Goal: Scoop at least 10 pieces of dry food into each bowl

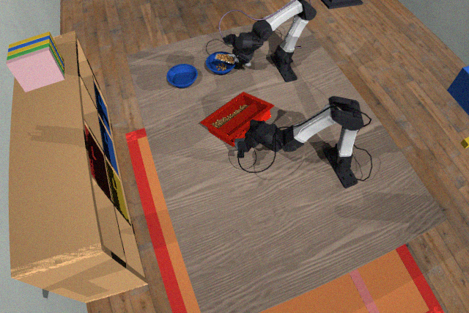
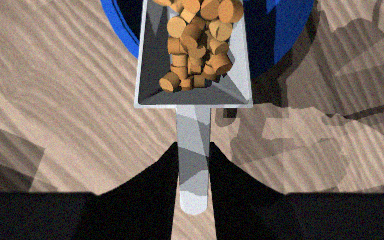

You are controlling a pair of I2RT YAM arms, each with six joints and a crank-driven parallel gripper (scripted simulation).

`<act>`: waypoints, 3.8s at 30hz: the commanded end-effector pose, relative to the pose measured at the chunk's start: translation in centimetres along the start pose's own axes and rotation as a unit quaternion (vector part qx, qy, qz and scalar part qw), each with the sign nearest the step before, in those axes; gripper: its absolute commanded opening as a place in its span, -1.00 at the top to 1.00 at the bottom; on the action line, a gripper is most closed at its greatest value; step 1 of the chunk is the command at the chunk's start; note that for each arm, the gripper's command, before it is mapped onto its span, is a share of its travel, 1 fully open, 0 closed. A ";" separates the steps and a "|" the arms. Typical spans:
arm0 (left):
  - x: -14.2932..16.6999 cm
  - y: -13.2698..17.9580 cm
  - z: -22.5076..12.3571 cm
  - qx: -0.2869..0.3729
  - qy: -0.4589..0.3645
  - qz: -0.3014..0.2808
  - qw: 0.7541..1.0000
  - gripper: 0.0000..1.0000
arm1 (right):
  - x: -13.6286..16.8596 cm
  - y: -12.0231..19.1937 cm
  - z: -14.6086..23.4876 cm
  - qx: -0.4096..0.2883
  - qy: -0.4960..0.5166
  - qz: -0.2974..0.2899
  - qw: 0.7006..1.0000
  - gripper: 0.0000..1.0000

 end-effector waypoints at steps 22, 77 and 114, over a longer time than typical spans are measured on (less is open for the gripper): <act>0.4 0.6 -4.3 0.051 -0.055 0.004 0.997 1.00 | -0.8 0.8 -1.0 -0.005 -0.019 -0.003 1.000 1.00; 0.4 0.6 -4.3 0.051 -0.055 0.004 0.997 1.00 | -1.9 1.4 -2.0 -0.096 -0.055 0.056 0.992 1.00; 0.4 0.6 -4.3 0.051 -0.055 0.004 0.997 1.00 | -2.9 1.6 -1.6 -0.103 -0.121 0.082 0.984 1.00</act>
Point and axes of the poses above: on each arm, the point where the finger pads meet when closed, its own y axis back along the fingers, its own z axis across the jaws, x = y × z, the point moved 1 cm from there along y, back along the fingers, and after that the axes turned 15 degrees about y, right-handed, at the moved point
